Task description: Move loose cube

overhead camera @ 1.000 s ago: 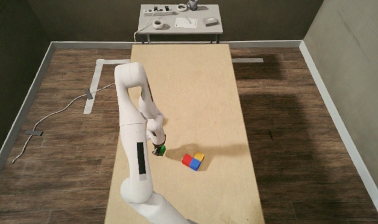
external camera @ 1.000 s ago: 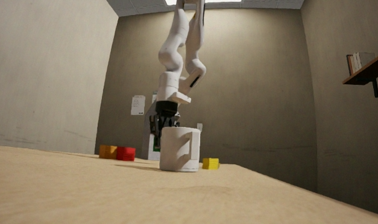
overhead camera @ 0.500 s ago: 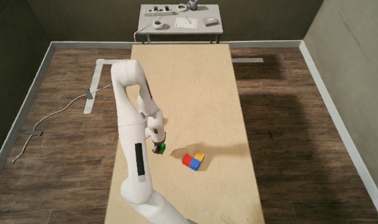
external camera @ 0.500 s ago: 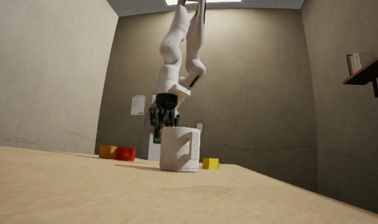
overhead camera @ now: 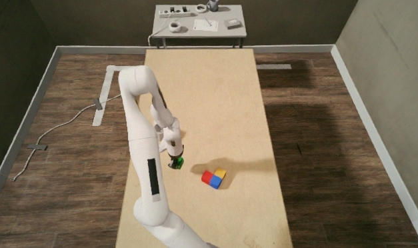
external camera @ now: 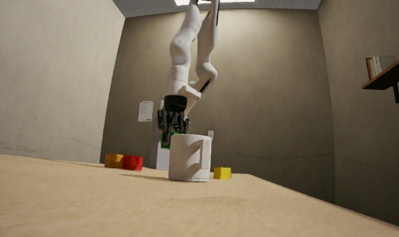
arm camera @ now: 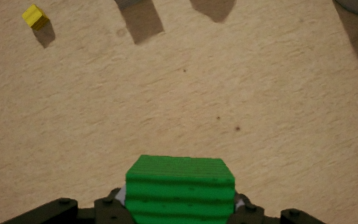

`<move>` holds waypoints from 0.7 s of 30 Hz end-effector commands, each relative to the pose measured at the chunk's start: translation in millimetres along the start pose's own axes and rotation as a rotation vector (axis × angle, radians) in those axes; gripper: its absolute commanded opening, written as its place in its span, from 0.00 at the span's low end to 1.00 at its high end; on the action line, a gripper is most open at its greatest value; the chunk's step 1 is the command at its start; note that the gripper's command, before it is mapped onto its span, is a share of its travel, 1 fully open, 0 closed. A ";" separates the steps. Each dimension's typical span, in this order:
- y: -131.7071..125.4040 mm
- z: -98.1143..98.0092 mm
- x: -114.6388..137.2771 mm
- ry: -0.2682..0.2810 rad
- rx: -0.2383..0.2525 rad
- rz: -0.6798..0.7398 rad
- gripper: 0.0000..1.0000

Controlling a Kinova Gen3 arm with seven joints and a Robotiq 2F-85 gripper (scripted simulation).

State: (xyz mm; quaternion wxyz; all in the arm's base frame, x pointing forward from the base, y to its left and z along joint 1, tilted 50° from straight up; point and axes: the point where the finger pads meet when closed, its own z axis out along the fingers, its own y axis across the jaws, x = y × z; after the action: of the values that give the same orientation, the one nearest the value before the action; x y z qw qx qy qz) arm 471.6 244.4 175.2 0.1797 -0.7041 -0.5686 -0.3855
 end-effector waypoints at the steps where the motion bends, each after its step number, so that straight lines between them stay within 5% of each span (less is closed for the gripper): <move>1: 1.1 -0.8 0.2 0.000 -0.003 -0.001 0.10; 6: 19.3 0.6 -14.0 0.010 -0.010 0.020 0.10; 10: 62.1 2.3 -63.9 0.023 -0.021 0.074 0.10; 17: 89.9 -2.8 -143.5 0.002 -0.004 0.148 0.10; 19: 89.9 -2.8 -143.5 0.002 -0.004 0.148 0.10; 20: 103.1 -1.3 -177.4 0.000 -0.003 0.151 0.10; 21: 103.4 -1.4 -179.4 -0.001 -0.002 0.152 0.10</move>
State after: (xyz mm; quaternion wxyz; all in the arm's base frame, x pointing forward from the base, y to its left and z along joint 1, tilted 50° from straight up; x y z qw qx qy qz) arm 536.3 125.8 96.7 0.1894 -0.7398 -0.5201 -0.3825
